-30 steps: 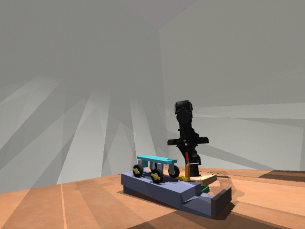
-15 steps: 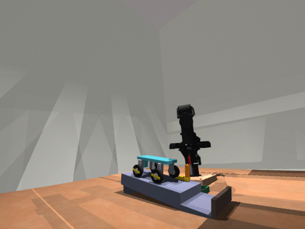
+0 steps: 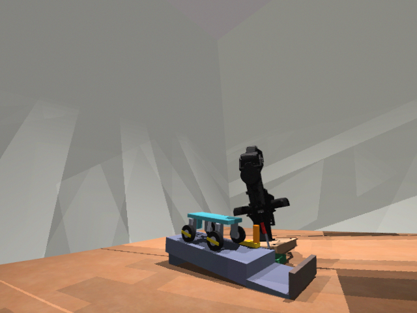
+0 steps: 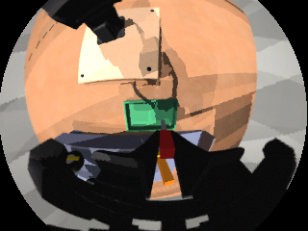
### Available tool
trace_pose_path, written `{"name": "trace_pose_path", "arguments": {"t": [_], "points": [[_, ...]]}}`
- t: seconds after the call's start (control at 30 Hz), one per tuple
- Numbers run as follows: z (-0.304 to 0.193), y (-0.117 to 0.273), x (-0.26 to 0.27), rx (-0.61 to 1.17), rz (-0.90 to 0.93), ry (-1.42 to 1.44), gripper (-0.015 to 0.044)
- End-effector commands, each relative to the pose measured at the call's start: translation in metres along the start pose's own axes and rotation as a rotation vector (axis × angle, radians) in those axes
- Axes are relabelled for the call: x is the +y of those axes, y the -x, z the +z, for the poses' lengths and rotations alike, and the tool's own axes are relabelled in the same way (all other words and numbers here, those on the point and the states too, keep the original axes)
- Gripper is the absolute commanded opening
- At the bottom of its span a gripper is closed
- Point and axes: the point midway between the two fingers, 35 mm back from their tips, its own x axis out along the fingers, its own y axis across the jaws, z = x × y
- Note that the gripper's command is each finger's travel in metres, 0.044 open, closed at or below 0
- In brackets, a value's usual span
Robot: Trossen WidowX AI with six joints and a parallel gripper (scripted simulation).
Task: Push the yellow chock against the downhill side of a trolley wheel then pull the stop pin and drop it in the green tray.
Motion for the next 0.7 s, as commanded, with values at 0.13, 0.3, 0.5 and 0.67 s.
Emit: {"name": "trace_pose_path", "arguments": {"t": [0.13, 0.3, 0.5, 0.67], "points": [[0.001, -0.026, -0.009, 0.001, -0.029, 0.004, 0.0], [0.002, -0.038, -0.014, 0.001, -0.029, 0.004, 0.0], [0.002, -0.037, -0.013, 0.001, -0.029, 0.004, 0.0105], [0.002, -0.037, -0.009, 0.001, -0.029, 0.004, 0.019]]}}
